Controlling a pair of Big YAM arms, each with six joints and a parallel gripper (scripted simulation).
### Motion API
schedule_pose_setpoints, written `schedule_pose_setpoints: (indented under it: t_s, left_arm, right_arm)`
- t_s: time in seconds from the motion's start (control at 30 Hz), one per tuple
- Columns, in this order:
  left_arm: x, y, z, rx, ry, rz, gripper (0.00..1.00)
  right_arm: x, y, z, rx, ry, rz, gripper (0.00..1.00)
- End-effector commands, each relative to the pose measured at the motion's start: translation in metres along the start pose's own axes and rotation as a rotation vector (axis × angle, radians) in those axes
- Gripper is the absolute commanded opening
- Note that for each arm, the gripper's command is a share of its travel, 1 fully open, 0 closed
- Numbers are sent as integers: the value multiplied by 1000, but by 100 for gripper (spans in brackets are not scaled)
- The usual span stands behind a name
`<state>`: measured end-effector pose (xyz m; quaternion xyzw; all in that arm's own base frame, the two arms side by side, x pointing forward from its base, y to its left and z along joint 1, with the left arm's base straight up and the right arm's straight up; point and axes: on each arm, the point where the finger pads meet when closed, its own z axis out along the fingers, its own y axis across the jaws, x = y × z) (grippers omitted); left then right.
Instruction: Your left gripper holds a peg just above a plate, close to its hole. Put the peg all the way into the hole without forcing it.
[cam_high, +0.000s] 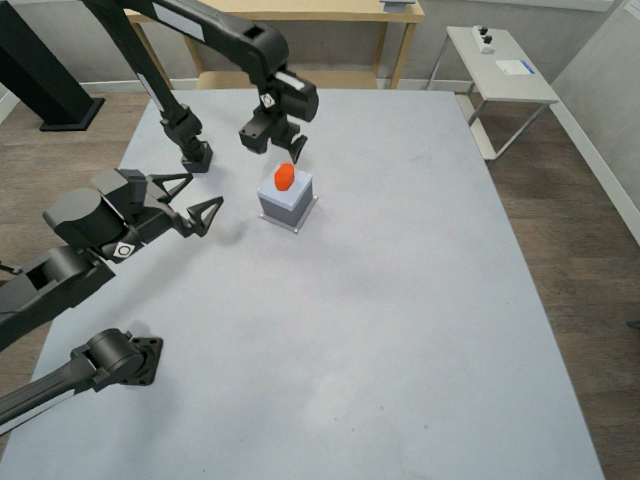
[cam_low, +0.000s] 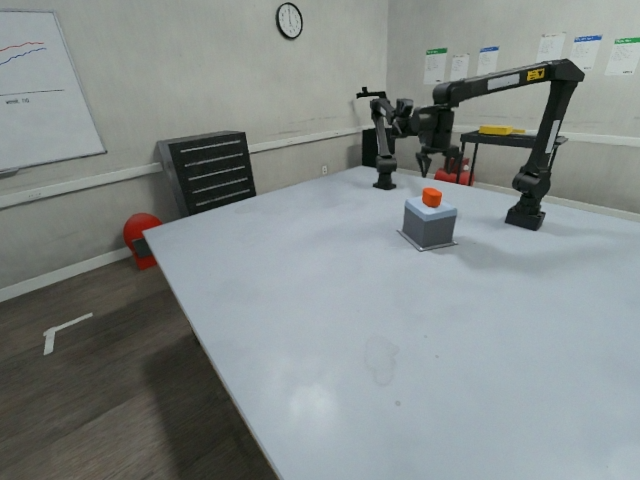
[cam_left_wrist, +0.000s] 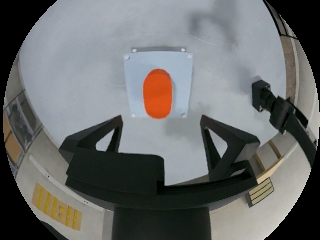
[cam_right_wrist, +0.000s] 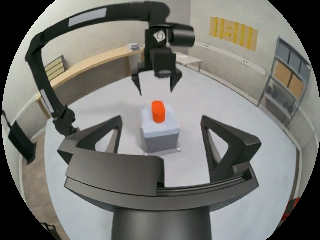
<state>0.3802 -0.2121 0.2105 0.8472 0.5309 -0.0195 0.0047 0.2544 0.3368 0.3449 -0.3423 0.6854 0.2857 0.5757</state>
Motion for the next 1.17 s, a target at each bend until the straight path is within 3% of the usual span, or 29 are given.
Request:
schedule_pose_setpoints:
  t_s: [0.0,0.37,1.13]
  left_arm:
    - [1,18,-44,-62,-3,7,100]
    - [-10,13,-35,24,0,1,100]
    - [-6,13,-40,3,-2,-3,100]
  right_arm:
    - [-14,0,-1,-1,-24,2,100]
    - [-14,0,-1,-1,-24,2,100]
    - [-14,0,-1,-1,-24,2,100]
